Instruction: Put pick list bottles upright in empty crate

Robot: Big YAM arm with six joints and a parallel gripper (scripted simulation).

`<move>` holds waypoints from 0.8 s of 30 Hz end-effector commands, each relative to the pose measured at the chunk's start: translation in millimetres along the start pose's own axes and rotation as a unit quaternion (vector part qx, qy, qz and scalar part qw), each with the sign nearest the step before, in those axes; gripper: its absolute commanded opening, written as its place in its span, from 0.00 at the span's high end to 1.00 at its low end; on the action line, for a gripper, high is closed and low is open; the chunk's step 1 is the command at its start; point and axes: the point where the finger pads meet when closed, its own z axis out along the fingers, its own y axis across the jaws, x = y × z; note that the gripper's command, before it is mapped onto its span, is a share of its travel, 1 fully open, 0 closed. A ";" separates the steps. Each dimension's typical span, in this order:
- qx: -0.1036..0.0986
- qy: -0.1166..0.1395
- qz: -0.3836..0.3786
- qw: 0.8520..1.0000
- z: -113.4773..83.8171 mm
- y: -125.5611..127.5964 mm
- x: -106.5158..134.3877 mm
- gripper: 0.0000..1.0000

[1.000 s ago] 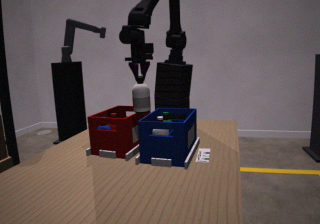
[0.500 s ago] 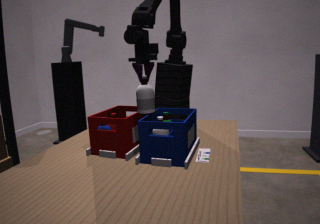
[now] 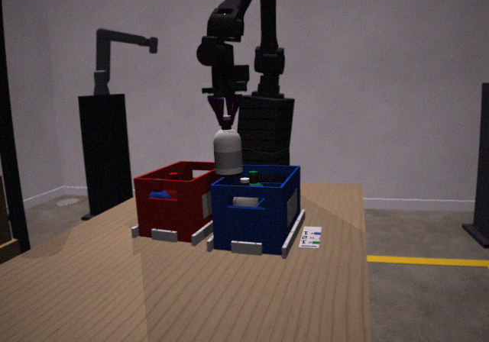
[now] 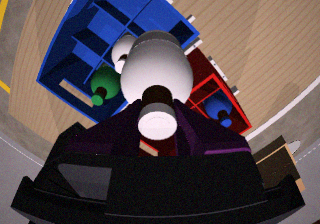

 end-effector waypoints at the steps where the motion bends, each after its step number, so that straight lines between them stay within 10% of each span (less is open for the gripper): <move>1: 0.035 -0.037 0.014 0.999 -49.9 -30.7 -26.3 1.00; 24: 0.035 -0.039 0.014 0.999 -51.0 -25.1 -52.4 1.00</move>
